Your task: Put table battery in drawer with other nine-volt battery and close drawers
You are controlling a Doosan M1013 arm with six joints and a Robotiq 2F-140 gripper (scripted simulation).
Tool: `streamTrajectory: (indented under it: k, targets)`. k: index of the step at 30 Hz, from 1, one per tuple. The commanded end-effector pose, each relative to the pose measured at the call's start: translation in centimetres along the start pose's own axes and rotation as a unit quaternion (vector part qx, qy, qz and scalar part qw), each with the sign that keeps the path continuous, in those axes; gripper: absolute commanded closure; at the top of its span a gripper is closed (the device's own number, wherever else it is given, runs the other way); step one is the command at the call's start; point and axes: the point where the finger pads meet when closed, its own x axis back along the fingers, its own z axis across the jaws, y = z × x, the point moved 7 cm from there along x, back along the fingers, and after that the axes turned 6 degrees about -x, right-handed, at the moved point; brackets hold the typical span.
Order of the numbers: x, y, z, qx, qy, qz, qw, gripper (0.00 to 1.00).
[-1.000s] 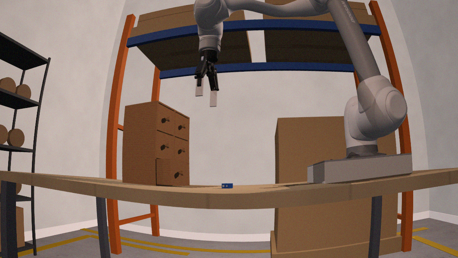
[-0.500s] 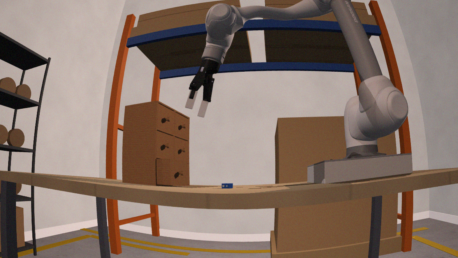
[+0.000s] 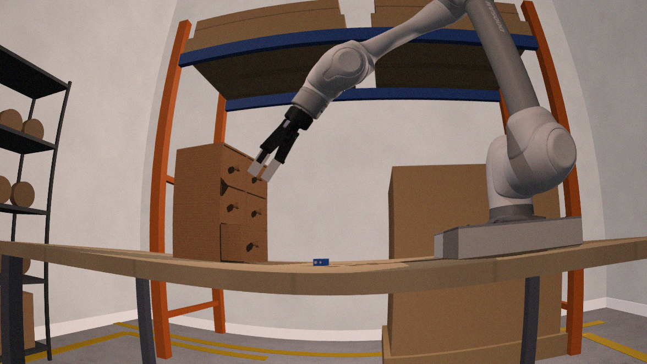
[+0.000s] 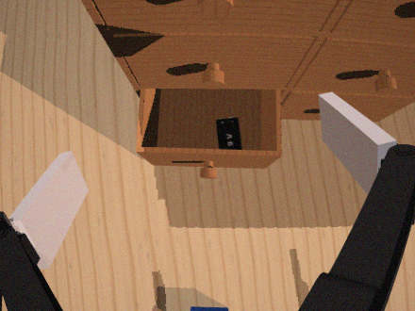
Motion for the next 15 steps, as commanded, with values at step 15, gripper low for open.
streamTrajectory:
  k: [15]
  targets:
    - [-1.29,0.38,0.19,0.007,0.007,0.032,0.999,0.0]
